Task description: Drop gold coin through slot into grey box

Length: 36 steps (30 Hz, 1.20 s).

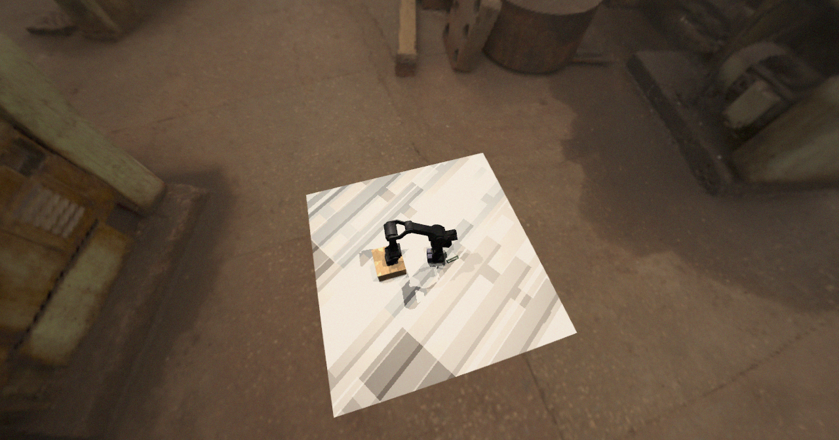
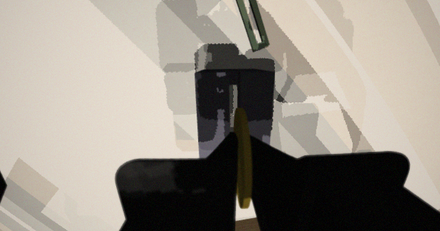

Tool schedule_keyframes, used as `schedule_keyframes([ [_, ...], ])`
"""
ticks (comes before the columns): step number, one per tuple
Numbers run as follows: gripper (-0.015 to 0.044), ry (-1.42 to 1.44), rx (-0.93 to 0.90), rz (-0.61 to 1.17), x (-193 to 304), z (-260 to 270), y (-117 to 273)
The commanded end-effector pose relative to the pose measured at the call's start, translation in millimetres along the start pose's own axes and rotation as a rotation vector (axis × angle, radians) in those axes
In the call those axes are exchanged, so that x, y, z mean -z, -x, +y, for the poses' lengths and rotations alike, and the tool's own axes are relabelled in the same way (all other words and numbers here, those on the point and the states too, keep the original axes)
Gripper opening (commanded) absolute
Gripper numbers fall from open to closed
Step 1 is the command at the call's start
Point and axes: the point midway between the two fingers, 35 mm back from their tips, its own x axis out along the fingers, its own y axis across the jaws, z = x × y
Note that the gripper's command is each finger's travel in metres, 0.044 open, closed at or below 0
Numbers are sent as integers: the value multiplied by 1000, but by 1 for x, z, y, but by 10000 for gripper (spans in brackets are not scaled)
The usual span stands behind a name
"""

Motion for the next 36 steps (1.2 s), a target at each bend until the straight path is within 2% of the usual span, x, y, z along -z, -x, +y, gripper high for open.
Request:
schedule_keyframes([
  [1, 0, 3, 1, 8, 2, 0, -3],
  [34, 0, 3, 1, 8, 2, 0, -10],
  [36, 53, 0, 0, 0, 0, 0, -7],
])
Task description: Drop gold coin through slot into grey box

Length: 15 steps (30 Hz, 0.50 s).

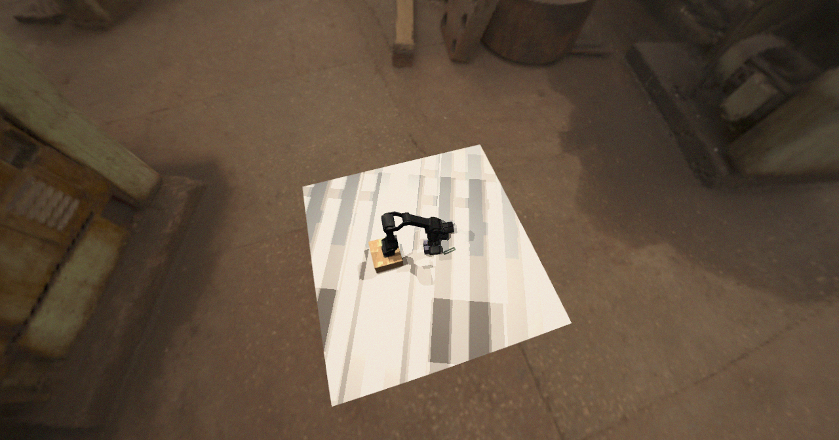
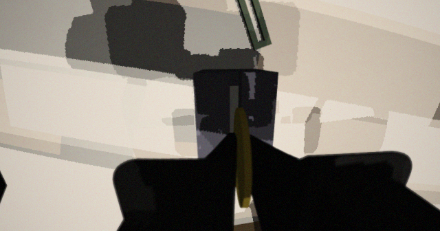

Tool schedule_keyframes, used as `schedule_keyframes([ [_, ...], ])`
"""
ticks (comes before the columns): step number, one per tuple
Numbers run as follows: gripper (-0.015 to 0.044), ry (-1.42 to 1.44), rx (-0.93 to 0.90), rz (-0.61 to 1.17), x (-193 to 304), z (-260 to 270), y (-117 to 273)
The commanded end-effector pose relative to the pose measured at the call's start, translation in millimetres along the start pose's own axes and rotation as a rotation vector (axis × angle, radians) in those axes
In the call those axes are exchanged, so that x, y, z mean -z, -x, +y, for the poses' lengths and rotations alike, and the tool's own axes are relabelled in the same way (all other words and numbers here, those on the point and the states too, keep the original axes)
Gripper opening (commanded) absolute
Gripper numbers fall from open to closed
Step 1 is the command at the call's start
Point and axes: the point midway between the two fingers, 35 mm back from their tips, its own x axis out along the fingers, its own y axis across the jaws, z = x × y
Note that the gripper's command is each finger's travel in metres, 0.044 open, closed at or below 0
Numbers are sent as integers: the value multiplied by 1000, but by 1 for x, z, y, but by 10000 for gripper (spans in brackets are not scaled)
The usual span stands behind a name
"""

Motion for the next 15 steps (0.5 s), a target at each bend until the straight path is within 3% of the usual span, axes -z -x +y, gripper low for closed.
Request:
schedule_keyframes([
  [1, 79, 0, 0, 0, 0, 0, 0],
  [4, 157, 0, 0, 0, 0, 0, 0],
  [13, 161, 0, 0, 0, 0, 0, 0],
  [15, 213, 0, 0, 0, 0, 0, 4],
])
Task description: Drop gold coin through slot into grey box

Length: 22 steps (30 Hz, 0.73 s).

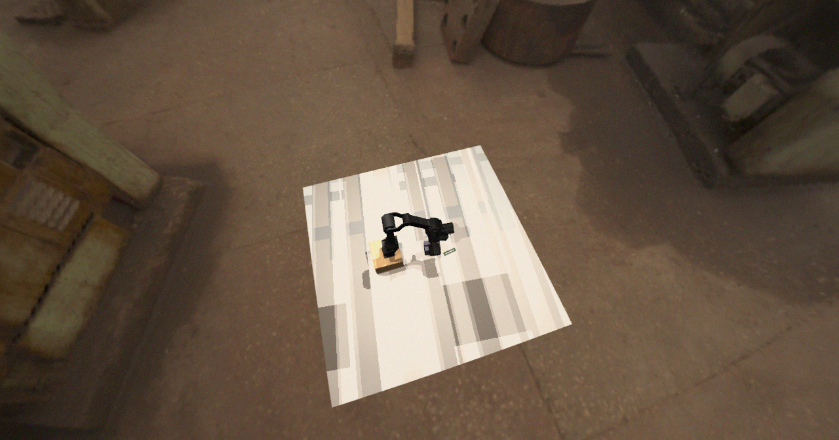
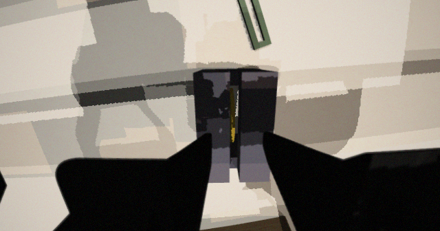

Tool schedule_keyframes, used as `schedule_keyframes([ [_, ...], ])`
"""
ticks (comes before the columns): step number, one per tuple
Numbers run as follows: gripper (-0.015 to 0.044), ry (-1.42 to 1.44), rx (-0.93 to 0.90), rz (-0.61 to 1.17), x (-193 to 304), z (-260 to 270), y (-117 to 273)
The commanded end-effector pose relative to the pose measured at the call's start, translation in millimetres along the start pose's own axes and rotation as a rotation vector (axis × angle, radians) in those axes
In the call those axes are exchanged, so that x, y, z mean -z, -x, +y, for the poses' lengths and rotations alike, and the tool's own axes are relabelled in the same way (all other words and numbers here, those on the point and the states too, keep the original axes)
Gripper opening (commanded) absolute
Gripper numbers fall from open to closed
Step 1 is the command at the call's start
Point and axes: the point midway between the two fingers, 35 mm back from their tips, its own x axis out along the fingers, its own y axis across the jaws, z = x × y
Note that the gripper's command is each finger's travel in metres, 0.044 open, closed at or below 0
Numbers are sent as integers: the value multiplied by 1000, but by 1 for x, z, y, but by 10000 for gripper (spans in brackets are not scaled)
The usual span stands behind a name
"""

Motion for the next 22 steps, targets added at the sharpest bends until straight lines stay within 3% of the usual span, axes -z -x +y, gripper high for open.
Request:
schedule_keyframes([
  [1, 239, 0, 0, -1, -1, 0, 9],
  [7, 397, 0, 0, 0, 0, 0, 20],
  [9, 440, 1, 0, 3, 1, 0, 40],
  [12, 440, 0, 0, 7, 5, -1, 62],
  [22, 440, 0, 0, 7, 5, -1, 62],
])
